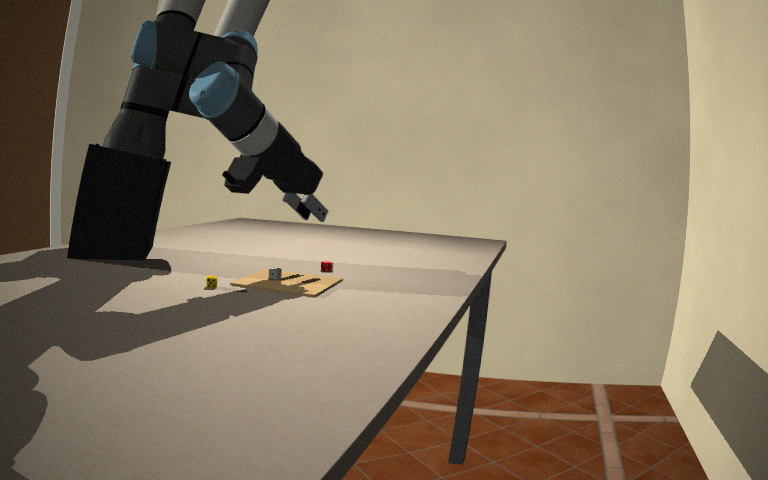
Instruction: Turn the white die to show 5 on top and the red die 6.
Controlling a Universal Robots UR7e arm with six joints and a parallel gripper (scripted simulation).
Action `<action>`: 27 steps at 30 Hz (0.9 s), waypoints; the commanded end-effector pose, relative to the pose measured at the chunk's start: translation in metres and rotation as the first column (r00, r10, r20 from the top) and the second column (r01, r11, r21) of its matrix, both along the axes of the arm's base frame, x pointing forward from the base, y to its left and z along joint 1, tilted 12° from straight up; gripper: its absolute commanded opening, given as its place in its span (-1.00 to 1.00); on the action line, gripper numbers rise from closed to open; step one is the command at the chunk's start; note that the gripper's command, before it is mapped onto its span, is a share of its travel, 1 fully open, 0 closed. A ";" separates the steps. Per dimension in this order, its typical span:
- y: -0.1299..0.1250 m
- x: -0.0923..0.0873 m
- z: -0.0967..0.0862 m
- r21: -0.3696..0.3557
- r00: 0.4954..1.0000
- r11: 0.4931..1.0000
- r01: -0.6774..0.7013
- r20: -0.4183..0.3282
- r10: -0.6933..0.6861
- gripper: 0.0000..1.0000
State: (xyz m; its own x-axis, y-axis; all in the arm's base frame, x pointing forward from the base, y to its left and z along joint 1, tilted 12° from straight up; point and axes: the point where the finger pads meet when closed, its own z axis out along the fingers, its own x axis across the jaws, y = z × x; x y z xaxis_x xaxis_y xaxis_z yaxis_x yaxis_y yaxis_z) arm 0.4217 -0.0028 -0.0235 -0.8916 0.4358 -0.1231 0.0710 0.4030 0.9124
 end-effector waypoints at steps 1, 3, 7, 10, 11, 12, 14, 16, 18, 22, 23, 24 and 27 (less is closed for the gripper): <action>0.004 0.001 0.005 -0.084 0.999 0.996 0.010 -0.039 -0.013 0.27; 0.004 0.001 0.005 -0.084 0.999 0.996 0.010 -0.039 -0.013 0.27; 0.008 0.003 0.009 -0.161 0.997 0.987 0.019 -0.074 -0.031 0.27; 0.011 0.004 0.012 -0.229 0.993 0.973 0.018 -0.108 -0.043 0.27; 0.013 0.004 0.013 -0.253 0.992 0.967 0.019 -0.118 -0.050 0.27; 0.014 0.005 0.014 -0.277 0.990 0.961 0.022 -0.127 -0.059 0.27; 0.017 0.006 0.016 -0.329 0.986 0.944 0.018 -0.152 -0.071 0.27; 0.019 0.007 0.019 -0.381 0.981 0.924 0.017 -0.173 -0.089 0.27; 0.021 0.008 0.021 -0.409 0.978 0.912 0.017 -0.183 -0.100 0.27; 0.024 0.008 0.023 -0.465 0.971 0.885 0.008 -0.209 -0.118 0.27; 0.026 0.009 0.025 -0.493 0.967 0.870 0.006 -0.218 -0.131 0.27; 0.027 0.010 0.027 -0.518 0.963 0.855 0.005 -0.227 -0.142 0.27; 0.030 0.010 0.029 -0.564 0.955 0.826 -0.007 -0.247 -0.161 0.27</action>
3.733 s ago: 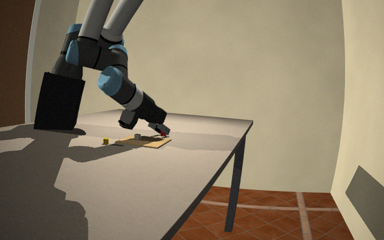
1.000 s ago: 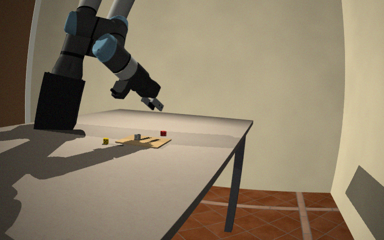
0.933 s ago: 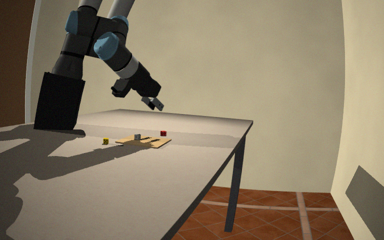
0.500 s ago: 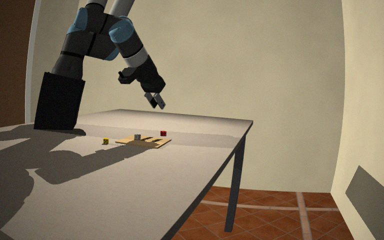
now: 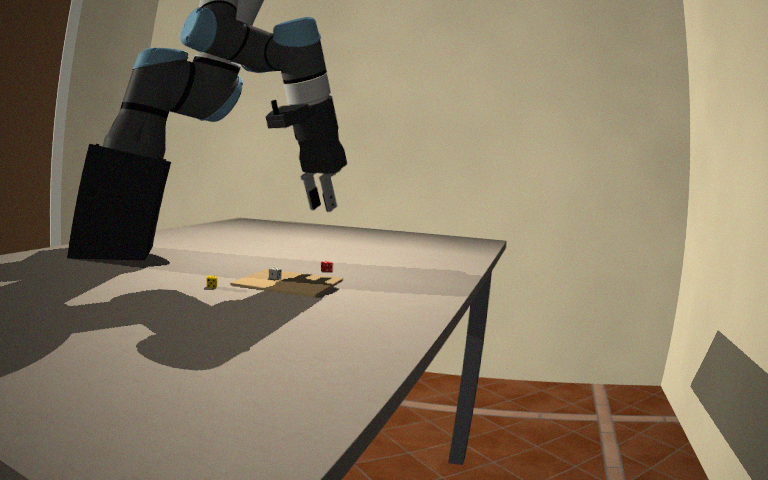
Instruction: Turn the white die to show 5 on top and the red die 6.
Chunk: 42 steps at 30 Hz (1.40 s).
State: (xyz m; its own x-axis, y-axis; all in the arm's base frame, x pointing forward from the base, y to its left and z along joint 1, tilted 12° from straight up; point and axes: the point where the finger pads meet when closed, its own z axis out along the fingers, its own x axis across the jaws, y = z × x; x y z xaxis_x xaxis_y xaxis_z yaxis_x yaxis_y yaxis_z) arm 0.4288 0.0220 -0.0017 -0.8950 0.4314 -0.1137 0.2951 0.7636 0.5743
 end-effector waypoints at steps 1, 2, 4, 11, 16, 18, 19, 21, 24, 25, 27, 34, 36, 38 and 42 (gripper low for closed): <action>0.006 0.004 0.009 -0.136 0.998 0.991 0.021 -0.054 -0.028 0.27; 0.007 0.005 0.010 -0.161 0.997 0.987 0.024 -0.062 -0.035 0.27; 0.010 0.005 0.012 -0.207 0.995 0.978 0.025 -0.086 -0.044 0.27; 0.014 0.007 0.017 -0.302 0.990 0.953 0.028 -0.126 -0.069 0.27; 0.018 0.008 0.020 -0.363 0.984 0.931 0.025 -0.154 -0.086 0.27; 0.018 0.009 0.021 -0.379 0.983 0.925 0.024 -0.160 -0.091 0.27; 0.019 0.009 0.021 -0.385 0.982 0.923 0.024 -0.162 -0.093 0.27; 0.019 0.009 0.022 -0.393 0.982 0.919 0.024 -0.164 -0.096 0.27; 0.020 0.009 0.023 -0.399 0.981 0.917 0.024 -0.166 -0.098 0.27; 0.020 0.009 0.023 -0.400 0.981 0.916 0.024 -0.166 -0.098 0.27; 0.020 0.009 0.023 -0.400 0.981 0.916 0.024 -0.166 -0.098 0.27; 0.020 0.009 0.023 -0.400 0.981 0.916 0.024 -0.166 -0.098 1.00; 0.020 0.009 0.023 -0.400 0.981 0.916 0.024 -0.166 -0.098 1.00; 0.020 0.009 0.023 -0.400 0.981 0.916 0.024 -0.166 -0.098 1.00; 0.020 0.009 0.022 -0.400 0.982 0.916 0.021 -0.166 -0.095 1.00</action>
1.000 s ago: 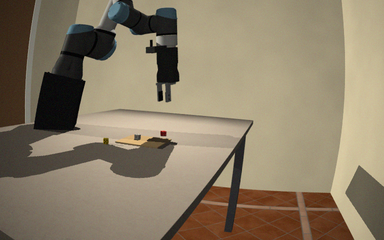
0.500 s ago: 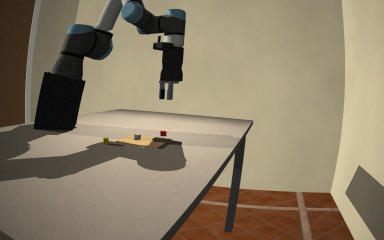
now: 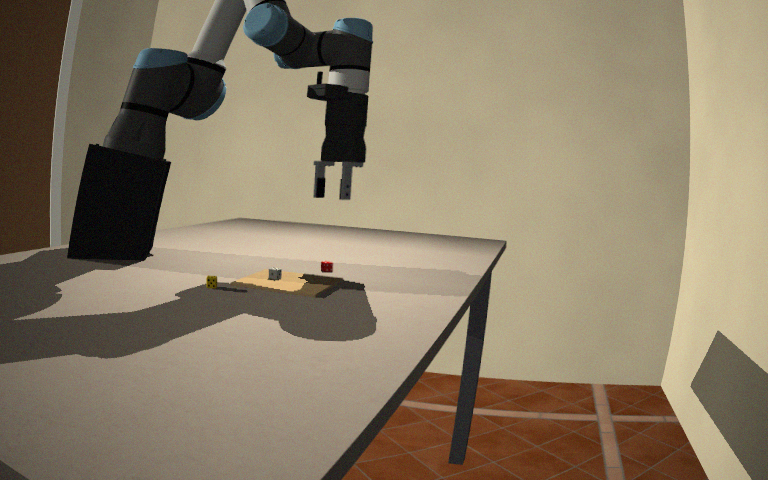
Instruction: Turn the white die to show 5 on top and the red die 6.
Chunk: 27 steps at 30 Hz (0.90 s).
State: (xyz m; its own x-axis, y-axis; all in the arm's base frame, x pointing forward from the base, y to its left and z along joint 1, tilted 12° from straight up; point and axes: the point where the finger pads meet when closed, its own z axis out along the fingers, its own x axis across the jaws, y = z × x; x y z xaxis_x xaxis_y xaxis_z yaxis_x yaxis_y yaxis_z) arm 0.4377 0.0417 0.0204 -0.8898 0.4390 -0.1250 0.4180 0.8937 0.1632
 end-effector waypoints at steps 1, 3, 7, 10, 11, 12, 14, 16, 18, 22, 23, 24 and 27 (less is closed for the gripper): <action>0.000 0.000 0.000 -0.001 1.000 1.000 -0.003 0.002 0.003 1.00; 0.000 0.000 0.000 -0.002 1.000 1.000 -0.006 0.002 0.006 1.00; -0.001 0.001 -0.001 -0.007 0.999 0.999 -0.032 0.004 0.032 1.00; -0.001 0.001 -0.002 -0.014 0.998 0.997 -0.070 0.007 0.070 1.00; -0.002 0.001 -0.003 -0.017 0.996 0.996 -0.086 0.009 0.086 1.00; -0.002 0.001 -0.004 -0.021 0.994 0.994 -0.105 0.010 0.105 1.00; -0.003 0.002 -0.006 -0.029 0.989 0.989 -0.148 0.013 0.148 1.00; -0.004 0.002 -0.008 -0.040 0.980 0.979 -0.198 0.016 0.198 1.00; -0.004 0.002 -0.009 -0.046 0.974 0.973 -0.225 0.018 0.226 1.00; -0.005 0.003 -0.012 -0.065 0.948 0.946 -0.317 0.021 0.319 1.00; -0.006 0.003 -0.014 -0.073 0.936 0.934 -0.349 0.022 0.352 1.00; -0.006 0.004 -0.015 -0.080 0.922 0.920 -0.383 0.023 0.386 1.00; -0.007 0.004 -0.018 -0.096 0.890 0.887 -0.451 0.023 0.455 1.00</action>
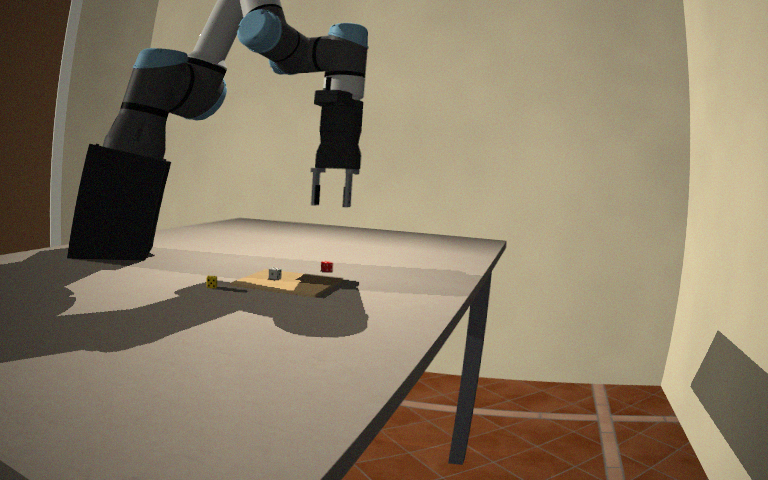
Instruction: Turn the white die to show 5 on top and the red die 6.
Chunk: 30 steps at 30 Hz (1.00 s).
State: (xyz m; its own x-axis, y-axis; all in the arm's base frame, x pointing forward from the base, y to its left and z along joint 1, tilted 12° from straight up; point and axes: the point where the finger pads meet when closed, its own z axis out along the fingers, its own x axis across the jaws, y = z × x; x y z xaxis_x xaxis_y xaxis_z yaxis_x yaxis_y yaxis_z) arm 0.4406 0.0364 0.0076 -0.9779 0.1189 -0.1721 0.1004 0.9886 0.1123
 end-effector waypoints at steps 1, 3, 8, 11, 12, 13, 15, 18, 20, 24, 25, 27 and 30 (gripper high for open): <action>-0.002 0.002 -0.006 -0.034 0.985 0.985 -0.169 0.014 0.170 1.00; -0.002 0.002 -0.008 -0.044 0.975 0.975 -0.219 0.017 0.220 1.00; -0.002 0.003 -0.011 -0.061 0.954 0.953 -0.298 0.021 0.300 1.00; -0.002 0.003 -0.014 -0.078 0.925 0.923 -0.376 0.023 0.379 1.00; -0.002 0.003 -0.015 -0.087 0.908 0.906 -0.414 0.023 0.418 1.00; -0.002 0.003 -0.016 -0.092 0.898 0.895 -0.436 0.023 0.440 1.00; -0.002 0.003 -0.018 -0.103 0.873 0.870 -0.482 0.023 0.487 1.00; -0.002 0.004 -0.020 -0.120 0.831 0.827 -0.549 0.022 0.555 1.00; -0.002 0.004 -0.022 -0.130 0.804 0.799 -0.587 0.020 0.594 1.00; -0.001 0.004 -0.026 -0.152 0.734 0.727 -0.669 0.015 0.679 1.00; -0.001 0.004 -0.026 -0.152 0.734 0.727 -0.669 0.015 0.679 1.00; -0.001 0.004 -0.026 -0.153 0.732 0.725 -0.672 0.015 0.681 1.00; 0.000 0.004 -0.029 -0.173 0.660 0.651 -0.739 0.008 0.751 1.00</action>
State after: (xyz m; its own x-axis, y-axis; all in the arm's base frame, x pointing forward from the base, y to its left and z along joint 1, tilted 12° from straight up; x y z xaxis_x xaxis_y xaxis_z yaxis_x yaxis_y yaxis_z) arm 0.4440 0.0355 -0.0178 -0.7905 -0.5780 -0.2025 -0.5845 0.8107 -0.0326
